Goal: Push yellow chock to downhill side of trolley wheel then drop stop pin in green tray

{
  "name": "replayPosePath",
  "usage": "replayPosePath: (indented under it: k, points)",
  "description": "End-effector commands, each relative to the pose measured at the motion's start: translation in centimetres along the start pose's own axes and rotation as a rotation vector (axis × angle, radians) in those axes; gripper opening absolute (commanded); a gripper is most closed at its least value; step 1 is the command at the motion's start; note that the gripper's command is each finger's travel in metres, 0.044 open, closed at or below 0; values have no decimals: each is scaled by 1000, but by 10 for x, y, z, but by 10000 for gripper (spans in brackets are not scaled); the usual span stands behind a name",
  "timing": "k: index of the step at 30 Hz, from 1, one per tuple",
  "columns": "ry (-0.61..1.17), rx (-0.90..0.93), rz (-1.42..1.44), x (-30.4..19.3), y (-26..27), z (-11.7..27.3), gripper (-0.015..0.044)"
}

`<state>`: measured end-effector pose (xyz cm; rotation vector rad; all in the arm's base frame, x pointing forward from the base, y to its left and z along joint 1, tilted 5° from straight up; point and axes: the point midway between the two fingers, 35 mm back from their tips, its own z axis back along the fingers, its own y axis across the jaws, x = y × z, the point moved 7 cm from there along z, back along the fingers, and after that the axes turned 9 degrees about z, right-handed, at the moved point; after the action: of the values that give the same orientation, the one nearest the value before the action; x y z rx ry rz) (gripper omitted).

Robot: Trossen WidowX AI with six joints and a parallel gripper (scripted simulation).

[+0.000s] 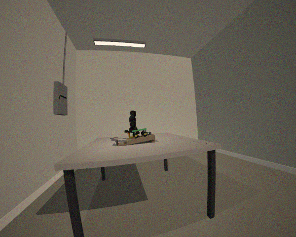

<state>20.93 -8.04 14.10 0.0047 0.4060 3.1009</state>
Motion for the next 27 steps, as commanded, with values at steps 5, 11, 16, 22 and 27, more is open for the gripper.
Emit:
replayPosePath:
  k: [5,11,16,22,27]
  points:
    - [-2,3,-1,0,-5,-3,190]
    - [-2,2,-1,-1,-7,-5,190]
    - [-2,2,-1,-1,-10,-7,190]
    - [-2,2,-1,0,-13,-9,190]
    - [-2,2,-1,0,-13,-9,190]
